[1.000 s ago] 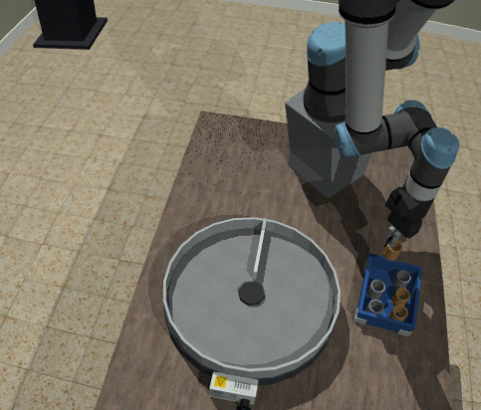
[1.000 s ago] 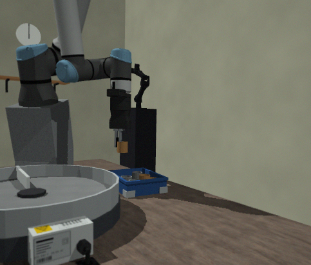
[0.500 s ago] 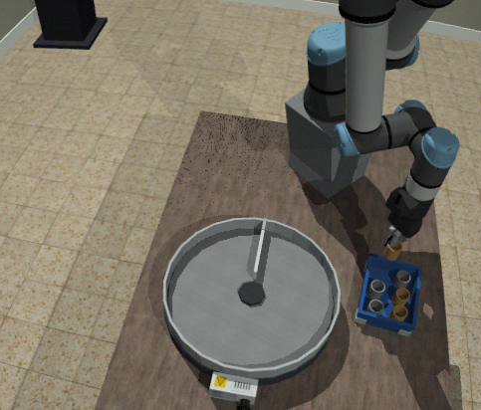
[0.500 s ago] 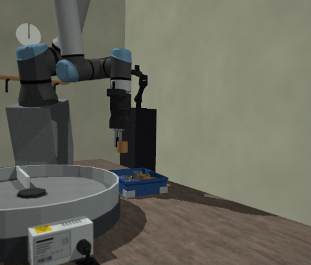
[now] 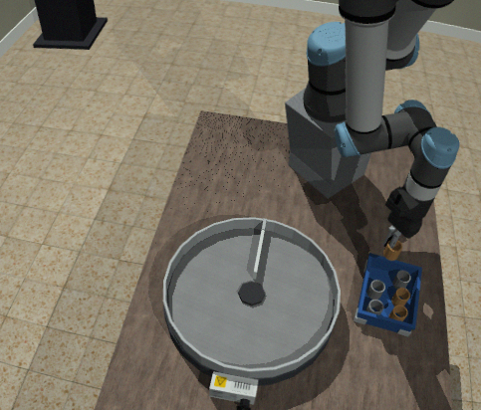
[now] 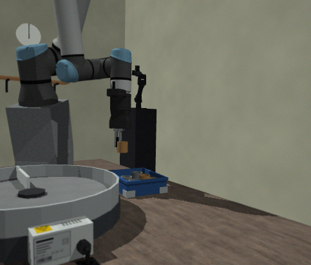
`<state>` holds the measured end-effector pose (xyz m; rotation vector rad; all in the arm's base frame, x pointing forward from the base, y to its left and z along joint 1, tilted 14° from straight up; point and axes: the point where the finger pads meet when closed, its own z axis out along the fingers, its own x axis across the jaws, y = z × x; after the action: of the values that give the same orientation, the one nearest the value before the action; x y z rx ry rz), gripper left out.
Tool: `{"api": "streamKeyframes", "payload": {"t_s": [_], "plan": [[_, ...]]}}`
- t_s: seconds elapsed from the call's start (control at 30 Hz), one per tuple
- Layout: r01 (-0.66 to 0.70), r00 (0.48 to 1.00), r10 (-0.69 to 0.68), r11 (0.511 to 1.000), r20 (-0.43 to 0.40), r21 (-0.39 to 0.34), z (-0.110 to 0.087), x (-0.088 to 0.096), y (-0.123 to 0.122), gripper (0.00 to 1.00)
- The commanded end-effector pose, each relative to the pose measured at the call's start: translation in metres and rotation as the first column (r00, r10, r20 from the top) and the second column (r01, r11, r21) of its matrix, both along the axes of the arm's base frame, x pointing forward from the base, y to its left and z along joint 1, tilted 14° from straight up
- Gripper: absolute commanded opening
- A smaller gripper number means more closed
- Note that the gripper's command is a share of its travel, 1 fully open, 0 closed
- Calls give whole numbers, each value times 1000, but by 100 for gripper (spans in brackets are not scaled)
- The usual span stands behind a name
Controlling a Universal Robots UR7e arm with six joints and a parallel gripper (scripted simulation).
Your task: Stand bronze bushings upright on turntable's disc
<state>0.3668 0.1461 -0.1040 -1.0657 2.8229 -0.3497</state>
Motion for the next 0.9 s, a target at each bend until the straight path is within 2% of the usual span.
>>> {"api": "streamKeyframes", "payload": {"t_s": [0.0,0.5,0.87], "plan": [[0,1000,0,1000,1,0,0,0,0,0],[0,1000,0,1000,1,0,1,0,-2,0],[0,1000,0,1000,1,0,3,1,-12,0]]}}
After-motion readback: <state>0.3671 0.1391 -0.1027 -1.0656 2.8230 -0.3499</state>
